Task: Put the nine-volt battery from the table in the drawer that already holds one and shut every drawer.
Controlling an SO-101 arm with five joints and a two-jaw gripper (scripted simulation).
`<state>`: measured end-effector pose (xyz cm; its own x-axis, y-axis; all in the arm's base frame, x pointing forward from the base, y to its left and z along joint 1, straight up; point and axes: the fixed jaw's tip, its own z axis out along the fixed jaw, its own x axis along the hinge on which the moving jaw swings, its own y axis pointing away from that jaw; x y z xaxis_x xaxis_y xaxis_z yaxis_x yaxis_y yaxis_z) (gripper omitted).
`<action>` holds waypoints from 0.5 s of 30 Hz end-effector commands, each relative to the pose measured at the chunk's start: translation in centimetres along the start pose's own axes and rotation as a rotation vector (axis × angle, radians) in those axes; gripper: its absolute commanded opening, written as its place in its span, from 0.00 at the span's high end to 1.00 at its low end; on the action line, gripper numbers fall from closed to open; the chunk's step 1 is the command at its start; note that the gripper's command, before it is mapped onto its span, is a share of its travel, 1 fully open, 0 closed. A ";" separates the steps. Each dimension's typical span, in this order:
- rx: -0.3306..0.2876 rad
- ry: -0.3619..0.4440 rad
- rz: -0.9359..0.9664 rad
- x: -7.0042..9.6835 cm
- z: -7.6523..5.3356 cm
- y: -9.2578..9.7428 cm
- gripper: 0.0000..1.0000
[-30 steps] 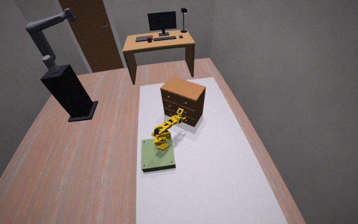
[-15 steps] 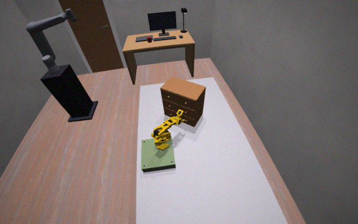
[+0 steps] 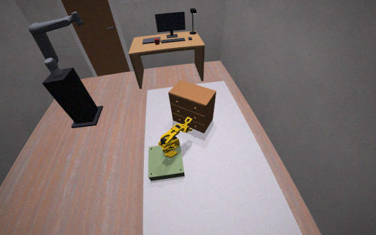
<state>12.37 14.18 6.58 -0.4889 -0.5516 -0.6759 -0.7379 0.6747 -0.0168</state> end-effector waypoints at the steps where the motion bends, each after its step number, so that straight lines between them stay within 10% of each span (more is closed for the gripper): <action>1: 0.005 0.052 -0.004 0.6 -0.7 -0.2 0.79; 15: 0.001 0.221 -0.008 3.1 -2.3 -0.2 0.79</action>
<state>10.01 11.54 5.87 -0.5732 -0.6484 -0.5011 -0.7420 0.6701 -0.0183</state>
